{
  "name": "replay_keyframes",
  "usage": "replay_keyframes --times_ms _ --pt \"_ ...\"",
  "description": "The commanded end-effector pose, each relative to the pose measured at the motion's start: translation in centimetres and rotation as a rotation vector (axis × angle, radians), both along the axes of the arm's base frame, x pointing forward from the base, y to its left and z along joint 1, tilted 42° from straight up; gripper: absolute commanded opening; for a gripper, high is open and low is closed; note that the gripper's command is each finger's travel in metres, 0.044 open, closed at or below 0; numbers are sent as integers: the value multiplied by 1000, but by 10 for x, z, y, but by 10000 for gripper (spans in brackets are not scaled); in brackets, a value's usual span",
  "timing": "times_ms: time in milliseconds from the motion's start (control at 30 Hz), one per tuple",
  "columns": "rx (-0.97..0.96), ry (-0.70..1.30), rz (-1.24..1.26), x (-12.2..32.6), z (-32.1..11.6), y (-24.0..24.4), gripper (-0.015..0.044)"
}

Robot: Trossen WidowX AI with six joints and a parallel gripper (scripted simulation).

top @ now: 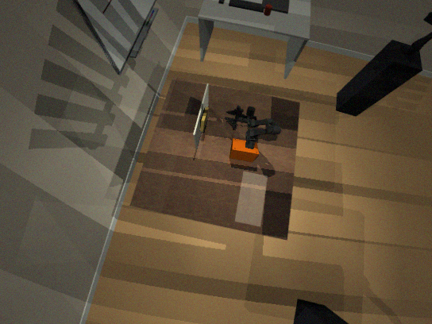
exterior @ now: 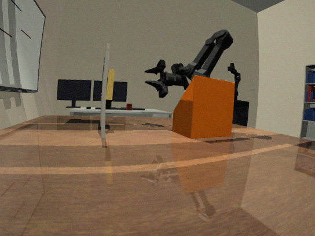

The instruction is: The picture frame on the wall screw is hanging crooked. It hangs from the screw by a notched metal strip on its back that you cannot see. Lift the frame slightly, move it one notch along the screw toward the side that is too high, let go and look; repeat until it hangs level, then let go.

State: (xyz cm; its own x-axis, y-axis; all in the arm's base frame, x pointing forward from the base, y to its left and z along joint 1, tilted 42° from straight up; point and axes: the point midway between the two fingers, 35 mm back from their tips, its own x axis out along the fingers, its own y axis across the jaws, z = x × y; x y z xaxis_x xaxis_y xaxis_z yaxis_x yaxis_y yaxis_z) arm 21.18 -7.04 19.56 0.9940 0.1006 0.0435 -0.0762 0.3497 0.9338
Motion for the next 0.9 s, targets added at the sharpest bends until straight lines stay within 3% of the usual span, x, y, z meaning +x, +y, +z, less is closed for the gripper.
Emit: replay_keyframes --times_ms 0,267,667,867 --pt "-30 2 -2 17 -11 -3 260" --pt "-96 -2 -4 49 -32 3 260" --pt "-98 -2 -4 51 -32 4 260" --pt "-97 -4 -4 86 -26 4 260"
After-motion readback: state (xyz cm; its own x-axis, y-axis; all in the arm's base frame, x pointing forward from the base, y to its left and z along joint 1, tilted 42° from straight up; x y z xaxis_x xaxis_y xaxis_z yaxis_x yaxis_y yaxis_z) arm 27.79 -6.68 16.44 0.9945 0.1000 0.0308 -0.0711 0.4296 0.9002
